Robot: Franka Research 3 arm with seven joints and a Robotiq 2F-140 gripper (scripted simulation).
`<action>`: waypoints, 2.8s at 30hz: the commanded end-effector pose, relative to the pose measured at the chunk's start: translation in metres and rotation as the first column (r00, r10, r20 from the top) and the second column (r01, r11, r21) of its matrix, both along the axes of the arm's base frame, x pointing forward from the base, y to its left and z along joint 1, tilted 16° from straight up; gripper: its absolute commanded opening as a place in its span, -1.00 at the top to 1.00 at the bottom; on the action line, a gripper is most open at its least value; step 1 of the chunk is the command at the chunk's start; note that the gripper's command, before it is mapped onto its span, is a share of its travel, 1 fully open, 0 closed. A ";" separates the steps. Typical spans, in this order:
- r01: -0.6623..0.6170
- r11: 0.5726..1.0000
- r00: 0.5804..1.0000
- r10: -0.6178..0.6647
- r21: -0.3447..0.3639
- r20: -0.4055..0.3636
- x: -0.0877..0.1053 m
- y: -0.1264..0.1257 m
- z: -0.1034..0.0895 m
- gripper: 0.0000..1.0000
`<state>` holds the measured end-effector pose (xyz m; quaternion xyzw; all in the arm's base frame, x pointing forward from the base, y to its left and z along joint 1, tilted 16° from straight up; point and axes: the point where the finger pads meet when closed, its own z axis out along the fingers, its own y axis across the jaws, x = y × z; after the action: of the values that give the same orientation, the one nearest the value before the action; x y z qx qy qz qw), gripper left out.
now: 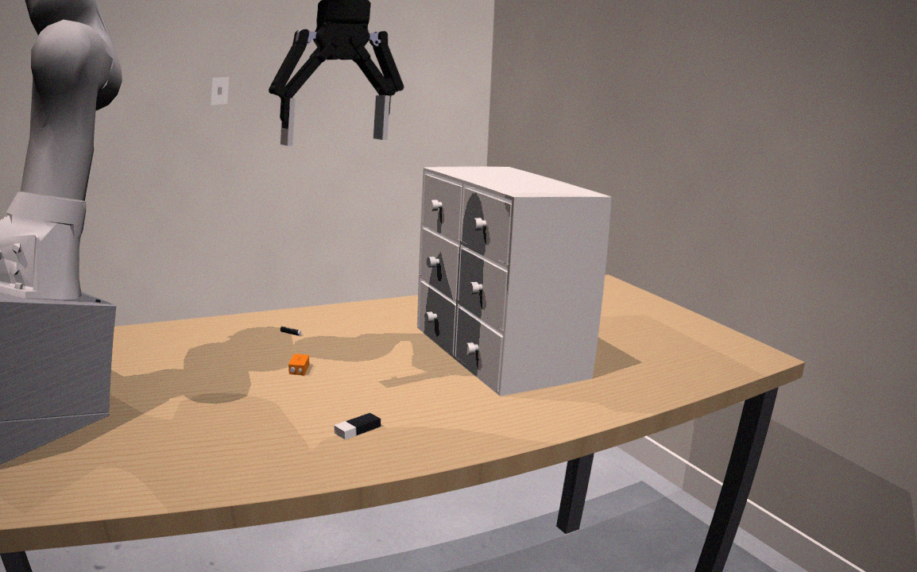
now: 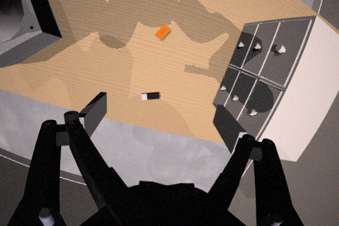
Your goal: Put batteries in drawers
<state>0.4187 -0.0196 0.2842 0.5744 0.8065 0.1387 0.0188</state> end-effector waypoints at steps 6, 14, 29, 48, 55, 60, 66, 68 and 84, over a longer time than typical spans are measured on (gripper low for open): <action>-0.355 0.930 0.930 0.361 -0.091 0.061 0.006 -0.001 0.003 -1.00; -0.562 0.812 0.812 0.578 -0.157 0.083 0.012 0.000 0.005 -1.00; -0.852 0.437 0.436 0.897 -0.290 0.072 0.025 0.001 0.009 -1.00; -0.908 0.218 0.216 0.975 -0.358 0.045 0.031 0.001 0.009 -1.00; -0.881 0.232 0.223 0.972 -0.413 0.069 0.041 0.004 0.003 -1.00; -0.849 0.246 0.228 0.969 -0.468 0.095 0.052 0.007 -0.004 -1.00; -0.790 0.270 0.233 0.963 -0.550 0.137 0.068 0.011 -0.014 -1.00; -0.762 0.280 0.234 0.960 -0.584 0.155 0.075 0.013 -0.019 -1.00; -0.523 0.352 0.214 0.936 -0.776 0.280 0.125 0.026 -0.050 -1.00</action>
<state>0.5202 0.0081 0.2101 -0.0415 0.9347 0.1118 0.3347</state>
